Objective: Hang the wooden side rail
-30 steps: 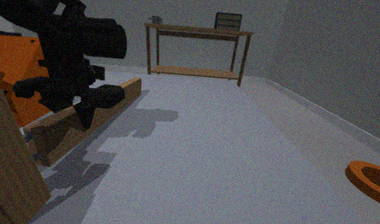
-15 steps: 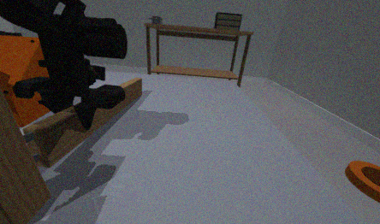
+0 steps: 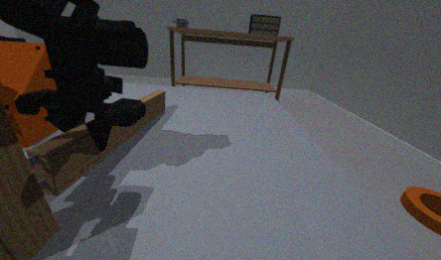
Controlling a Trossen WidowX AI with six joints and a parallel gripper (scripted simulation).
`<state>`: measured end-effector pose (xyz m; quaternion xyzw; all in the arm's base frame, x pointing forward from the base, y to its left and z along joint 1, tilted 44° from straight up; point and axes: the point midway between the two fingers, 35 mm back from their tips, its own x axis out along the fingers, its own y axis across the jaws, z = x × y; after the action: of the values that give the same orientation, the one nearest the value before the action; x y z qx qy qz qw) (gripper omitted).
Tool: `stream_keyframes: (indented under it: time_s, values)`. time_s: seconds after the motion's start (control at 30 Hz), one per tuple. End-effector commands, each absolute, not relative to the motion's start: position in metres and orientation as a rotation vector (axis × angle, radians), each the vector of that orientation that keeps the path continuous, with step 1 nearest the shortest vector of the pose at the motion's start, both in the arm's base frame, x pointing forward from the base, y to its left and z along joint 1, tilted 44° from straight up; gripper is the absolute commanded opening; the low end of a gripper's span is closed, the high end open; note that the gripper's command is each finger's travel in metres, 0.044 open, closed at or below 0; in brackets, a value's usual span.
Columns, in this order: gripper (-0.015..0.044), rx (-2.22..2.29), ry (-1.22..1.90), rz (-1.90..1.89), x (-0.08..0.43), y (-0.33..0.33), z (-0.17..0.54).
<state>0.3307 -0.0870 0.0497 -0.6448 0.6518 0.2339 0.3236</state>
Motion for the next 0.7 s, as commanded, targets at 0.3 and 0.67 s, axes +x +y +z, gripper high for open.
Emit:
stream_keyframes:
  time_s: [0.3,0.67]
  values:
    - [0.0000,-1.697,1.688,0.594,0.3377,-0.0859,0.0560]
    - [0.0000,-1.697,1.688,0.594,0.3388,-0.0869,0.0569]
